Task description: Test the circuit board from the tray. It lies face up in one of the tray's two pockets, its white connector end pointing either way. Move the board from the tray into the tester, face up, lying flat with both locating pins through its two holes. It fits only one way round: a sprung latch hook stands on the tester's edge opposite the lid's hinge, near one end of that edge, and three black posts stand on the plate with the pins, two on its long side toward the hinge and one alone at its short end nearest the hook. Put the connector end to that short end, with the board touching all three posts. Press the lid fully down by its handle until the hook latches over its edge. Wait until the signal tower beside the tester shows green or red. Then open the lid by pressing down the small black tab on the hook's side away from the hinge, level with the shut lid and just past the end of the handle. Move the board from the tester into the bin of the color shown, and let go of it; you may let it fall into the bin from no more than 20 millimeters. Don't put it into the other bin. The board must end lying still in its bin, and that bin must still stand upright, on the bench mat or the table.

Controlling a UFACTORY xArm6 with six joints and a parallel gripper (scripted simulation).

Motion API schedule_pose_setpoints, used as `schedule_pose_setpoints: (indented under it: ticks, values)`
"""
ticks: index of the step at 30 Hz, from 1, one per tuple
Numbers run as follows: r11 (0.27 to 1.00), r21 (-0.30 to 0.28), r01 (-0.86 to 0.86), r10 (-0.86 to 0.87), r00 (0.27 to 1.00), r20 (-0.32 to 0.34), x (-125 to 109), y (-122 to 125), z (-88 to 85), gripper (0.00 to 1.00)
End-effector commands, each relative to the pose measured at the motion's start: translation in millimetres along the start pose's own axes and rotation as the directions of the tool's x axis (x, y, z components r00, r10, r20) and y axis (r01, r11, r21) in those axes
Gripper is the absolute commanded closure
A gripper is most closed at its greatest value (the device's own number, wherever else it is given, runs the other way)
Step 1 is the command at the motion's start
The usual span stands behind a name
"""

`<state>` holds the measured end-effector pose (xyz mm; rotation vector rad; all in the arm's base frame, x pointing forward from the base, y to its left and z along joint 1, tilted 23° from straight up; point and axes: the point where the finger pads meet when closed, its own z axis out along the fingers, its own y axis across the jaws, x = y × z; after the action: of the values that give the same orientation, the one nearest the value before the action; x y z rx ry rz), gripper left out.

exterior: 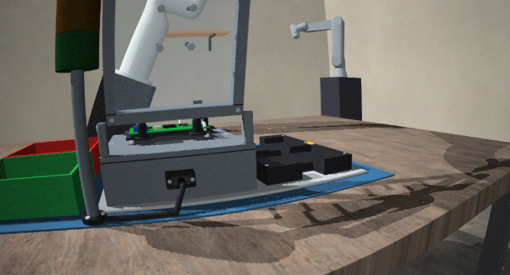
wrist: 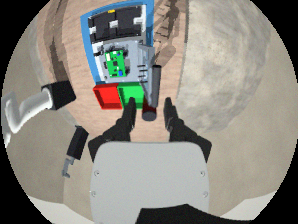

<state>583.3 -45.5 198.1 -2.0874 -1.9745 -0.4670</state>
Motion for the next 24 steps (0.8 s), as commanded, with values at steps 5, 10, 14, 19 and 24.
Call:
schedule_pose_setpoints:
  ticks: [5,10,14,19,24]
  values:
    - [1.000,0.008,0.000,0.000,1.000,-0.001,0,12,-2.5,0.49]
    - [1.000,0.008,0.000,0.000,1.000,-0.001,0,12,-1.1,0.49]
    - [1.000,0.008,0.000,0.000,1.000,-0.001,0,12,2.5,0.49]
    - [1.000,0.008,0.000,0.000,1.000,-0.001,0,11,6.2,0.49]
    - [1.000,0.008,0.000,0.000,1.000,-0.001,0,11,12.3,0.49]
